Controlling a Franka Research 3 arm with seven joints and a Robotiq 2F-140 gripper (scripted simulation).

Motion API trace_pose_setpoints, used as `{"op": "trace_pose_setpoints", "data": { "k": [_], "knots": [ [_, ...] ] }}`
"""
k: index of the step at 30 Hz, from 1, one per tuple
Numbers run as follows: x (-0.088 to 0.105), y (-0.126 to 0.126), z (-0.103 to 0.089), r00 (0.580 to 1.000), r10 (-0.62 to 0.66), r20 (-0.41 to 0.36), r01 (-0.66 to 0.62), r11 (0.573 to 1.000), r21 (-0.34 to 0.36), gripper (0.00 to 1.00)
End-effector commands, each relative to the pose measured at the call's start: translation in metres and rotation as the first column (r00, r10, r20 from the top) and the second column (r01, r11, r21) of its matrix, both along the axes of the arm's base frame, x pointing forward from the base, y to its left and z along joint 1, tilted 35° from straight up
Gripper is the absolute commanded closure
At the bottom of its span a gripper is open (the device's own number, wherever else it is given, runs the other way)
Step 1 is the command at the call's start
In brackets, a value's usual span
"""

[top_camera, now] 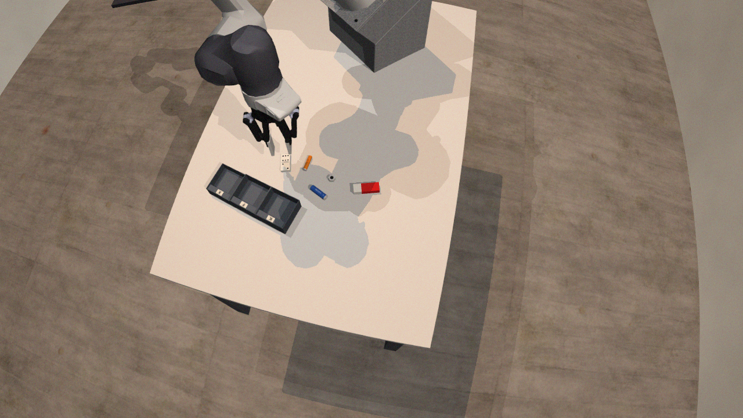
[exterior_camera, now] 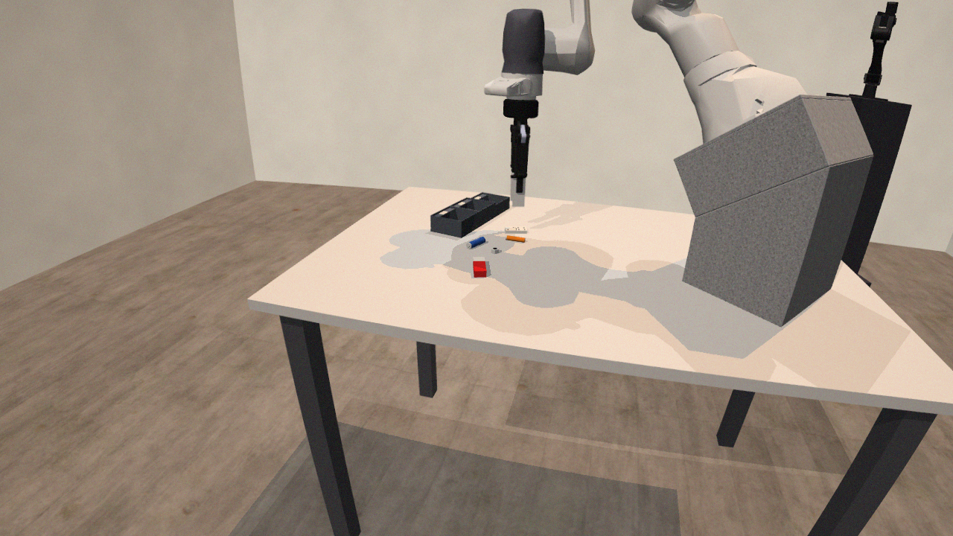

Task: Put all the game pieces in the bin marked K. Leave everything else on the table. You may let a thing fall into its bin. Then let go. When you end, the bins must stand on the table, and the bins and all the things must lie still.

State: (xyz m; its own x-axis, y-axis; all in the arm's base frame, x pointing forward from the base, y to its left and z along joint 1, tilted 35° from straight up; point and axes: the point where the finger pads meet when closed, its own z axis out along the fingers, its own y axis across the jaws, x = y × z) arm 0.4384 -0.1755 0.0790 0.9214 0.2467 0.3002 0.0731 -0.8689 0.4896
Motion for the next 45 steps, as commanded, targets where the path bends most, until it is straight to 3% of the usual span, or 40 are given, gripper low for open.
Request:
{"op": "trace_pose_setpoints", "data": {
  "k": [1, 13, 32, 45],
  "knots": [
    [0.003, -0.003, -0.005, 1.000, -0.003, 0.005, 0.003, 1.000, 0.004, 0.75],
    [0.022, -0.020, -0.045, 1.000, -0.003, 0.005, 0.003, 1.000, 0.004, 0.75],
    [0.022, -0.020, -0.045, 1.000, -0.003, 0.005, 0.003, 1.000, 0.004, 0.75],
    [0.026, -0.026, -0.055, 1.000, -0.003, 0.005, 0.003, 1.000, 0.004, 0.75]
  ]
}}
